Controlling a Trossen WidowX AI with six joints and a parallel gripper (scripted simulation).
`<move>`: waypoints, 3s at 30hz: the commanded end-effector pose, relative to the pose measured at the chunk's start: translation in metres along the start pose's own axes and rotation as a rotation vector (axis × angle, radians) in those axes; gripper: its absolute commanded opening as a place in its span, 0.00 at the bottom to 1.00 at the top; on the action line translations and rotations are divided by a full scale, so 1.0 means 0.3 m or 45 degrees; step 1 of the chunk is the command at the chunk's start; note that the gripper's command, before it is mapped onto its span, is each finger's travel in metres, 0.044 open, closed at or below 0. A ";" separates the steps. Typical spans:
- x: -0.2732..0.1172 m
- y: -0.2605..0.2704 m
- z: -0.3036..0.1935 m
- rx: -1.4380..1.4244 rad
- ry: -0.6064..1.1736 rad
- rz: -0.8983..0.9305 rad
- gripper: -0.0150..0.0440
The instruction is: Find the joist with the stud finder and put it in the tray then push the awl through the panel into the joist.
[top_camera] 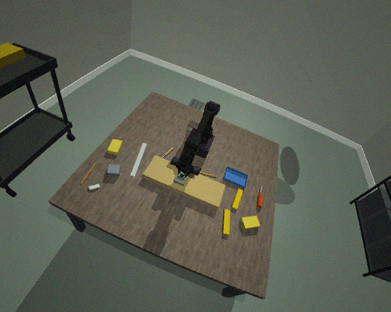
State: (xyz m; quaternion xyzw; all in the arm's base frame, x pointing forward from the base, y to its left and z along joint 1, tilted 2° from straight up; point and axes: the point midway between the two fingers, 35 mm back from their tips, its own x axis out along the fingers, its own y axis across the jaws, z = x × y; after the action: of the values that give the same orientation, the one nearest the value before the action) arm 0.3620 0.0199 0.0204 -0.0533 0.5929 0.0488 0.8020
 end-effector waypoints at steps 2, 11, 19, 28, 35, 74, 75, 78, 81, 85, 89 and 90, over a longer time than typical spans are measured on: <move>0.001 -0.037 -0.001 0.000 0.002 -0.003 0.25; 0.000 -0.091 -0.001 0.000 0.002 -0.004 0.25; 0.000 -0.138 -0.001 -0.001 0.002 -0.006 0.25; 0.000 -0.192 -0.001 -0.001 0.002 -0.008 0.25; -0.001 -0.233 -0.001 -0.001 0.002 -0.009 0.25; -0.005 -0.465 0.000 -0.003 0.003 -0.016 0.25; -0.005 -0.471 0.000 -0.004 0.003 -0.016 0.25; -0.005 -0.488 0.000 -0.004 0.003 -0.016 0.25; -0.006 -0.506 0.000 -0.004 0.003 -0.017 0.25; -0.006 -0.530 0.000 -0.004 0.003 -0.018 0.25; -0.007 -0.554 0.000 -0.004 0.003 -0.018 0.25; -0.007 -0.559 0.000 -0.004 0.003 -0.019 0.25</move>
State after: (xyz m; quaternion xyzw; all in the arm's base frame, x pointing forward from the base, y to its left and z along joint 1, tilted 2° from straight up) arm 0.3838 -0.1381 0.0270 -0.0582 0.5930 0.0448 0.8018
